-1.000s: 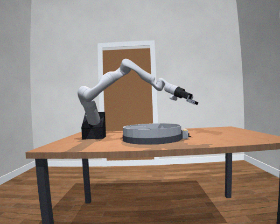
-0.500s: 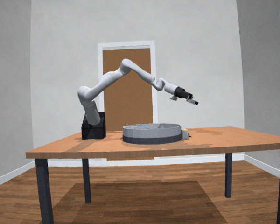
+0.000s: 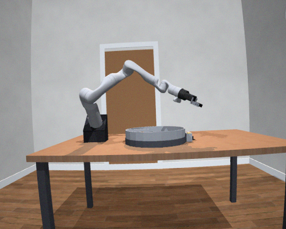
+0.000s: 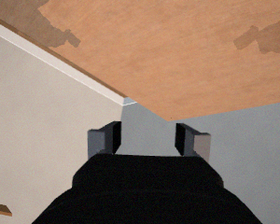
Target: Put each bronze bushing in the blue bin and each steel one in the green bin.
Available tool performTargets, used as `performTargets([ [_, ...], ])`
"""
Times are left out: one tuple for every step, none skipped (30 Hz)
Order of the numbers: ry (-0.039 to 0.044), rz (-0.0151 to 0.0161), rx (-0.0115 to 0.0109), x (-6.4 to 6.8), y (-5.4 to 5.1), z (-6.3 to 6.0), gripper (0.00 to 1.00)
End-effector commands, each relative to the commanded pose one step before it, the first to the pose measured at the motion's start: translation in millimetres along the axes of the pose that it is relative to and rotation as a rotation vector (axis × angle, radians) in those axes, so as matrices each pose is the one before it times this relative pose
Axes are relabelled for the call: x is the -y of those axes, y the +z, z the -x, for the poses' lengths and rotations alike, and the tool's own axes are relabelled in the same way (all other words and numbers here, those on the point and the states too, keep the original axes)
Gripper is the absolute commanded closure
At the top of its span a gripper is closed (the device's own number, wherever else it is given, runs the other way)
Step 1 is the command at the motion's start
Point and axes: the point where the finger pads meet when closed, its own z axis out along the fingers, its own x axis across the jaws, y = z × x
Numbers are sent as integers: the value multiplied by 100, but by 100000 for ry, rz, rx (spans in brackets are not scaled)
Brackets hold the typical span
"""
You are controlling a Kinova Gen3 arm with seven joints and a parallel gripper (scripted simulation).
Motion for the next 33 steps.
performTargets([
  [182,174,-102,-181,-63,-27,0],
  [0,0,0,0,0,0,0],
  [0,0,0,0,0,0,0],
  [0,0,0,0,0,0,0],
  [0,0,0,0,0,0,0],
  [0,0,0,0,0,0,0],
  [0,0,0,0,0,0,0],
  [0,0,0,0,0,0,0],
  [0,0,0,0,0,0,0],
  [0,0,0,0,0,0,0],
  [0,0,0,0,0,0,0],
  [0,0,0,0,0,0,0],
  [0,0,0,0,0,0,0],
  [0,0,0,0,0,0,0],
  [0,0,0,0,0,0,0],
  [0,0,0,0,0,0,0],
  [0,0,0,0,0,0,0],
  [0,0,0,0,0,0,0],
  [0,0,0,0,0,0,0],
  [0,0,0,0,0,0,0],
  [0,0,0,0,0,0,0],
  [0,0,0,0,0,0,0],
  [0,0,0,0,0,0,0],
  [0,0,0,0,0,0,0],
  [0,0,0,0,0,0,0],
  [0,0,0,0,0,0,0],
  [0,0,0,0,0,0,0],
  [0,0,0,0,0,0,0],
  [0,0,0,0,0,0,0],
  [0,0,0,0,0,0,0],
  [0,0,0,0,0,0,0],
  [0,0,0,0,0,0,0],
  [0,0,0,0,0,0,0],
])
